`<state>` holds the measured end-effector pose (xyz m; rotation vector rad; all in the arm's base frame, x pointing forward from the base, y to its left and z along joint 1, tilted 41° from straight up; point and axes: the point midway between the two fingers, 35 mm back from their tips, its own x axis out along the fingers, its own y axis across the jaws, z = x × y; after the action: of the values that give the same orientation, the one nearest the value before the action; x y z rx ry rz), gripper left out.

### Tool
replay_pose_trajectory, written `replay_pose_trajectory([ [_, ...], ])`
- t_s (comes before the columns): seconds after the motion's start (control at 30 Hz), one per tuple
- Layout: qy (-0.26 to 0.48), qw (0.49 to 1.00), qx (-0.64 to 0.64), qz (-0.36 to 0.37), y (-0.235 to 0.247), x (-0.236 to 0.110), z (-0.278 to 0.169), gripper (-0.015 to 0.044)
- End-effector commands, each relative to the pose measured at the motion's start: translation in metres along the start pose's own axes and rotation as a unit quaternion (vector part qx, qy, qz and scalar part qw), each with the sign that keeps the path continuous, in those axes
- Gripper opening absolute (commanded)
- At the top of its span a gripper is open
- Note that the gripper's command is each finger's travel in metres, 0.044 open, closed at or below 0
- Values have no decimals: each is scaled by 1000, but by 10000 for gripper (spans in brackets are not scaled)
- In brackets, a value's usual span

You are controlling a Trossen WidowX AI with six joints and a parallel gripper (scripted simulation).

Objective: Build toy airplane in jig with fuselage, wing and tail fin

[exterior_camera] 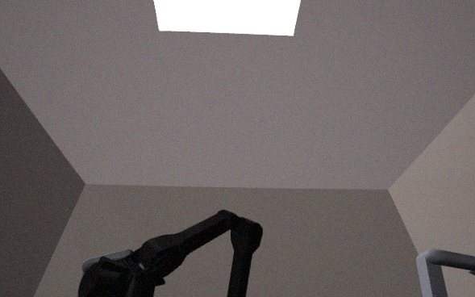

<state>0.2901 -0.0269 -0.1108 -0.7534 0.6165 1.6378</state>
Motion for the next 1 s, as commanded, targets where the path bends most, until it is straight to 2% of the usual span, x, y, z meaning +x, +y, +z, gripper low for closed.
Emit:
replay_pose_trajectory([
  [0.0,2,1000,-2,0,0,3,-2,197],
  [0.73,1,1000,-2,0,0,38,-1,197],
  [0.97,2,1000,-5,1,0,38,-1,203],
])
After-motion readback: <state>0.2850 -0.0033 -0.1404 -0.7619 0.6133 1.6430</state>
